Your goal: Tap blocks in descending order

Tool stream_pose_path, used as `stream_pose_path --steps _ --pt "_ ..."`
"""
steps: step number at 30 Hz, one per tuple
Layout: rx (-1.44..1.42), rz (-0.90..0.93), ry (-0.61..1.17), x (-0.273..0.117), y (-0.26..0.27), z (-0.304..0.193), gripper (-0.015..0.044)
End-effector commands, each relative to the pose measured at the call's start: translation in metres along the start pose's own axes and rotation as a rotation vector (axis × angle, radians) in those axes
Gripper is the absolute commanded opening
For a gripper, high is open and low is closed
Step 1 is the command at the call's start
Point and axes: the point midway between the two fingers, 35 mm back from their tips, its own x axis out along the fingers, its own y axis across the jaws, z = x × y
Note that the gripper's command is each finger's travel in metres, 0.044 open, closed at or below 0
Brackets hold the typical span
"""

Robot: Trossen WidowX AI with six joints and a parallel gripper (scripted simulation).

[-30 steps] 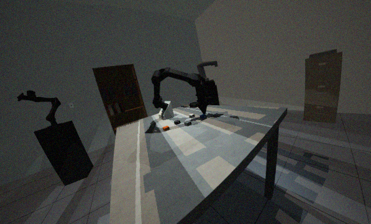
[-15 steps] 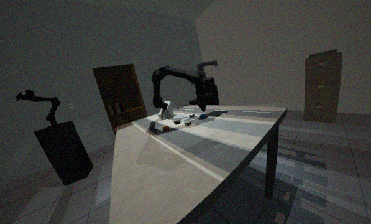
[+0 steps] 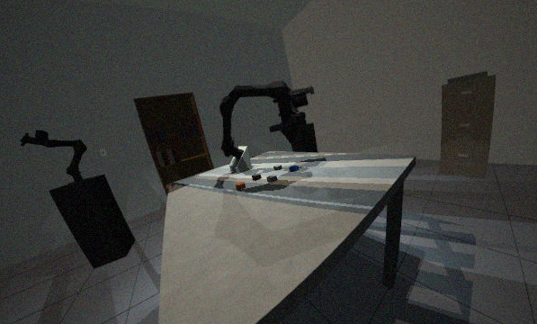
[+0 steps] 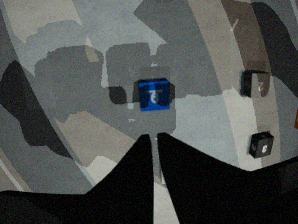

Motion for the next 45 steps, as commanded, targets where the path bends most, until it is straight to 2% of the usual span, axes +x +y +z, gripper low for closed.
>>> stream_pose_path --steps 1,13,17,23,45 --pt "0.009 -0.004 0.021 0.005 -0.002 -0.002 0.0020" --pt "0.005 -0.004 0.025 0.003 -0.024 -0.104 0.0020" --pt "0.005 -0.004 0.025 0.006 -0.025 -0.105 0.0020" --pt "0.005 -0.007 0.024 0.082 -0.026 -0.107 0.0020" --pt "0.006 -0.009 0.024 0.112 -0.027 -0.108 0.0020"
